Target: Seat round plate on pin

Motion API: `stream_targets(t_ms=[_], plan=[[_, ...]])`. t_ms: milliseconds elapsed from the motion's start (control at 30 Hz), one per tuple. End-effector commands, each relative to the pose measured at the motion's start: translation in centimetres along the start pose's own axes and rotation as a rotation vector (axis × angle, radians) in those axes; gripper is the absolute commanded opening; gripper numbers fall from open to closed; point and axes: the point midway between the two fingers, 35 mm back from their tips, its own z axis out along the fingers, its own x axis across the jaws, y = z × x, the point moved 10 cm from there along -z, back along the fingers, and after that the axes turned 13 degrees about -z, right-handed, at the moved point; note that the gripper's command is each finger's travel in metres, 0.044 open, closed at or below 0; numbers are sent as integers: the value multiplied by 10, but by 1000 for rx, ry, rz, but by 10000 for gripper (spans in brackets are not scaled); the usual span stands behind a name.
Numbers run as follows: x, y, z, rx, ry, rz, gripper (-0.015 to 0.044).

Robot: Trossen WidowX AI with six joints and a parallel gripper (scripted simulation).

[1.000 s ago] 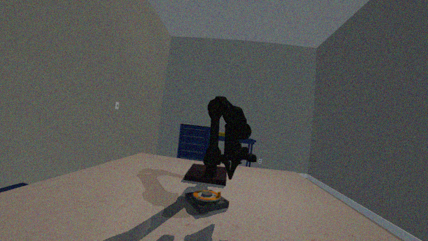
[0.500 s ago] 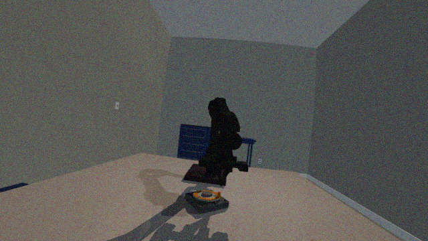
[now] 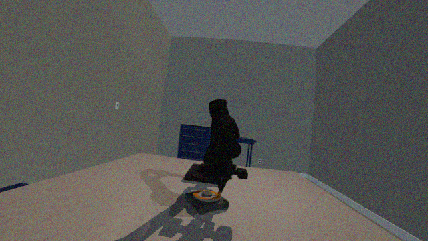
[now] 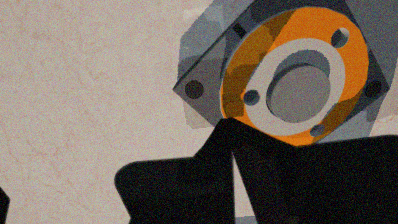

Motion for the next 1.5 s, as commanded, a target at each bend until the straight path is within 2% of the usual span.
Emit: stream_targets(t_ms=[0, 1300, 1467], plan=[[0, 6, 1, -2, -5, -2, 0], [-19, 41, 0, -5, -7, -2, 0], [-18, 41, -18, -5, -7, -2, 0]])
